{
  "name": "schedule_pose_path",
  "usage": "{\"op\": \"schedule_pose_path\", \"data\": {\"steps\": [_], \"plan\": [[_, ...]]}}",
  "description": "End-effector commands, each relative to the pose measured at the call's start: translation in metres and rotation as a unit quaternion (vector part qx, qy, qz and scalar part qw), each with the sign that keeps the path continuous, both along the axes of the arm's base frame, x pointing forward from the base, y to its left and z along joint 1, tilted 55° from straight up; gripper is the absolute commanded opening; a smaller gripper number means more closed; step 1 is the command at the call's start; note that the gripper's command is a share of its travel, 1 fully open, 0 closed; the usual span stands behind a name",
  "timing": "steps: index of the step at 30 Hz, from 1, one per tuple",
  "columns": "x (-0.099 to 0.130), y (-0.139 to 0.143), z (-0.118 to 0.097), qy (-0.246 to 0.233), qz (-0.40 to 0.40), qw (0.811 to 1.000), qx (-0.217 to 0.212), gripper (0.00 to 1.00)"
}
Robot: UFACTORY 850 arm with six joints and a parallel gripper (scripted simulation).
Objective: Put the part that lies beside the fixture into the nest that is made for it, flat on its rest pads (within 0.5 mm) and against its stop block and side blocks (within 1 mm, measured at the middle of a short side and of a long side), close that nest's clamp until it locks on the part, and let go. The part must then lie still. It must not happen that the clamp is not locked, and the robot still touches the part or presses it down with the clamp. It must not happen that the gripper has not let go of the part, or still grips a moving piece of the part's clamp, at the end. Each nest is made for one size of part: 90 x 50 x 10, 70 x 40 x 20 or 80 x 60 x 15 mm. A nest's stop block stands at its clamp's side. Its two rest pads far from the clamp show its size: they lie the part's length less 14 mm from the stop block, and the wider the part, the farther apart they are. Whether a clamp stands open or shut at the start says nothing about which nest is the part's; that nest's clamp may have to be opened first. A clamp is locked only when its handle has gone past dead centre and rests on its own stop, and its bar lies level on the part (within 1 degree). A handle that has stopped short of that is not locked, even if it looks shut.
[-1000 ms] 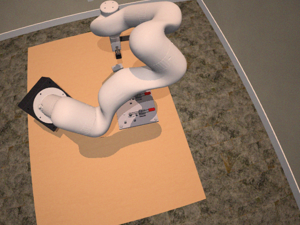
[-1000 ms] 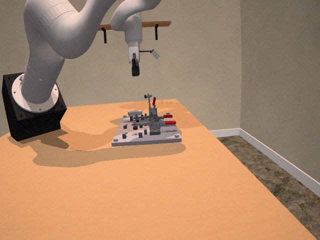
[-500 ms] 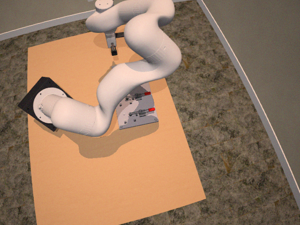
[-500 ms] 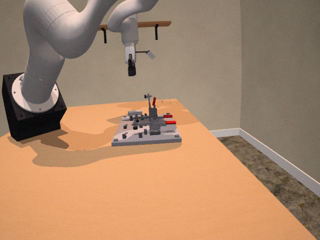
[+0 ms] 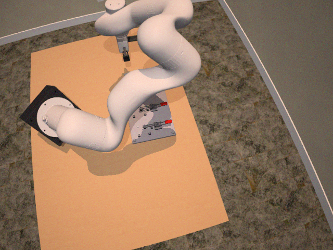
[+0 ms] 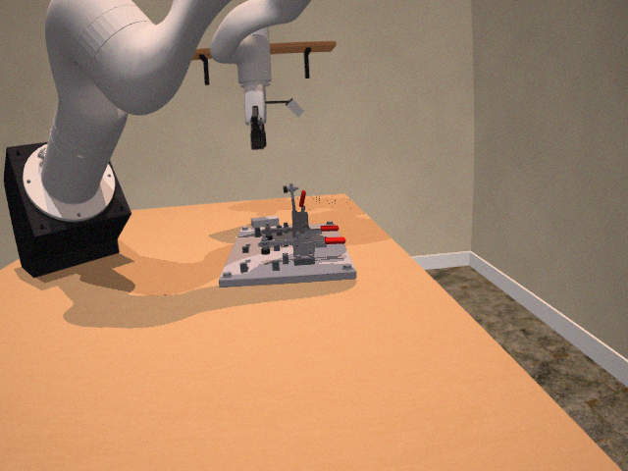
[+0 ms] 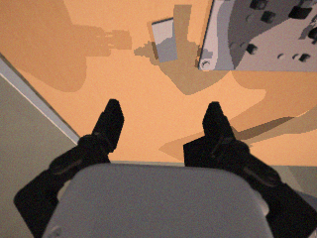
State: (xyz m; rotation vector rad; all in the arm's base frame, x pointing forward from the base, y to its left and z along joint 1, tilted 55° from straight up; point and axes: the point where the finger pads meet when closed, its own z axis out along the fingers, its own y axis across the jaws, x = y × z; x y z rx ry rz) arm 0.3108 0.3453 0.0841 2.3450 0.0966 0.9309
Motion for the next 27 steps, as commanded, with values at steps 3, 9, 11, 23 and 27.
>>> {"op": "schedule_pose_path", "data": {"steps": [3,9,11,23,27], "plan": [[-0.0001,0.0008,0.0003,0.000,0.000,1.000,0.001,1.00],[-0.0001,0.0008,0.0003,0.011,0.013,1.000,-0.014,1.00],[-0.0001,0.0008,0.0003,0.023,0.026,0.999,-0.029,1.00],[-0.0001,0.0008,0.0003,0.053,0.060,0.995,-0.067,1.00],[-0.0001,0.0008,0.0003,0.053,0.060,0.995,-0.067,1.00]]}}
